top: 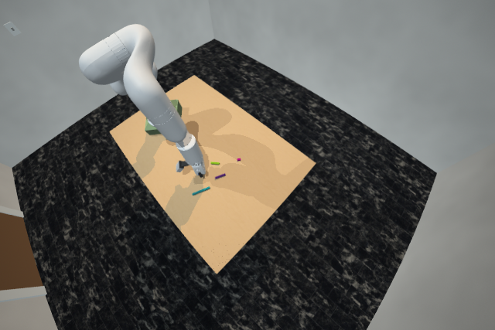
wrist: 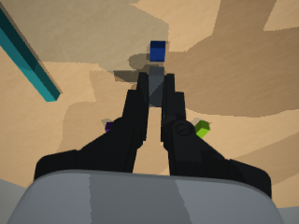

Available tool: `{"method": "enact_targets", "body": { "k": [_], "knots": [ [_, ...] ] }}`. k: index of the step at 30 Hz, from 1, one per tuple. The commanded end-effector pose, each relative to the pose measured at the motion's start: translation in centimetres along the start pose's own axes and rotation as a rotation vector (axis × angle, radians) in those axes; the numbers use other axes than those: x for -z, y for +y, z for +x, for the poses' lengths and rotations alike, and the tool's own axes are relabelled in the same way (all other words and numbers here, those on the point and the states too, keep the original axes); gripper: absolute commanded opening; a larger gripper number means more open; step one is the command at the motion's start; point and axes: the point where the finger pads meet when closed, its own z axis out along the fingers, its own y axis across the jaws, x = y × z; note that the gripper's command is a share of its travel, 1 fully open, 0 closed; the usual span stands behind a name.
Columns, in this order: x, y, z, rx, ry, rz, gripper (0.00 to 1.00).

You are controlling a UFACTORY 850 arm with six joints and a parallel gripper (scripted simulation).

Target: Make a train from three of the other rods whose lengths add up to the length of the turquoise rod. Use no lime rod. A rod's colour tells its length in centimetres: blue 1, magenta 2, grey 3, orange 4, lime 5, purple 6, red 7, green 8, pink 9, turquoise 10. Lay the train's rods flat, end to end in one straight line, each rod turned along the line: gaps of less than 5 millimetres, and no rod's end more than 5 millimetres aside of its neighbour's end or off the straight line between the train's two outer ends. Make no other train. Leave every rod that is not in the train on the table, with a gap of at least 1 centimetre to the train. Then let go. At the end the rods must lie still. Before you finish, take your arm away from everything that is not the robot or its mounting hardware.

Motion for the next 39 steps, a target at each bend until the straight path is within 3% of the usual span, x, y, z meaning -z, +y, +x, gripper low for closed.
{"method": "enact_targets", "body": {
  "k": [1,39],
  "knots": [
    [0.0,0.0,0.0,0.000,-0.005,0.014,0.04],
    [-1.2,-0.1,0.0,0.000,-0.005,0.014,0.04]
  ]
}}
